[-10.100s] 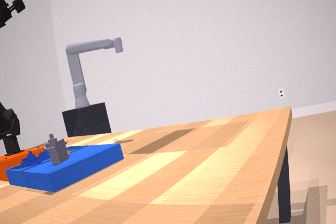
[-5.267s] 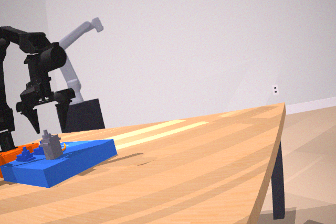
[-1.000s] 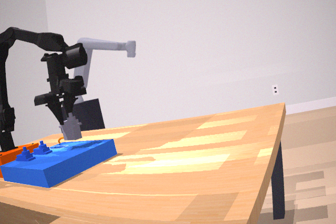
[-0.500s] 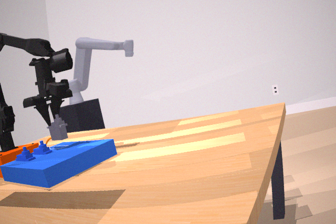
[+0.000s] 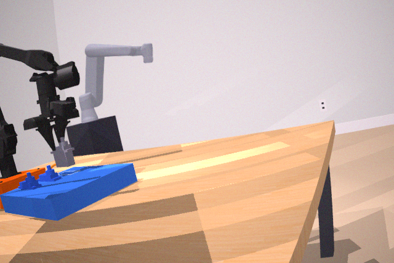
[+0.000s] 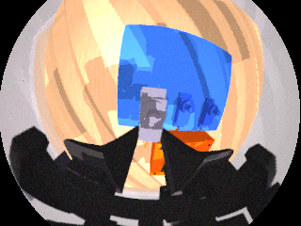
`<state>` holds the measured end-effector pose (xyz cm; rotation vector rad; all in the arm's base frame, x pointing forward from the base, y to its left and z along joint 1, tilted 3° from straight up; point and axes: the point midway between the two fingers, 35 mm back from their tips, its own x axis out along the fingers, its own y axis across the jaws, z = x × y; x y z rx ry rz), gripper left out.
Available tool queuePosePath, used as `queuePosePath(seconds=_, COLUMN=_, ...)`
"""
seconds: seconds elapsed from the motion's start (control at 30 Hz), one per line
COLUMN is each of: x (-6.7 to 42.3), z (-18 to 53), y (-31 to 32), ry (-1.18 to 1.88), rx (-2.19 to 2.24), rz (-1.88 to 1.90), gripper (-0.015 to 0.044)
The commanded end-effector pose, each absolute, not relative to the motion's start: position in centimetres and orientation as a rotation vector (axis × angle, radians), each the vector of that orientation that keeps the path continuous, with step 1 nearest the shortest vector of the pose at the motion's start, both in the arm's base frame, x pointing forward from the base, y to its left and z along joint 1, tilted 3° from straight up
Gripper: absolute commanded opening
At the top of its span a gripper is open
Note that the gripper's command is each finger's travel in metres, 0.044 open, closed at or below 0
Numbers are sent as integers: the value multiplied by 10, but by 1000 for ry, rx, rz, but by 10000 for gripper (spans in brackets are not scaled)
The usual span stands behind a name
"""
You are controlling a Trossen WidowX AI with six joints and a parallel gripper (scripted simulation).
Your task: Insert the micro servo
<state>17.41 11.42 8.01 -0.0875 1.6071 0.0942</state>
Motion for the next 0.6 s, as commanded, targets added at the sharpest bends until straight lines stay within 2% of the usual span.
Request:
queuePosePath(seconds=0.0, x=173, z=75, y=115, ry=1607, rx=-78, rz=94, gripper=0)
queuePosePath(seconds=0.57, x=173, z=67, y=115, ry=1607, rx=-78, rz=94, gripper=0)
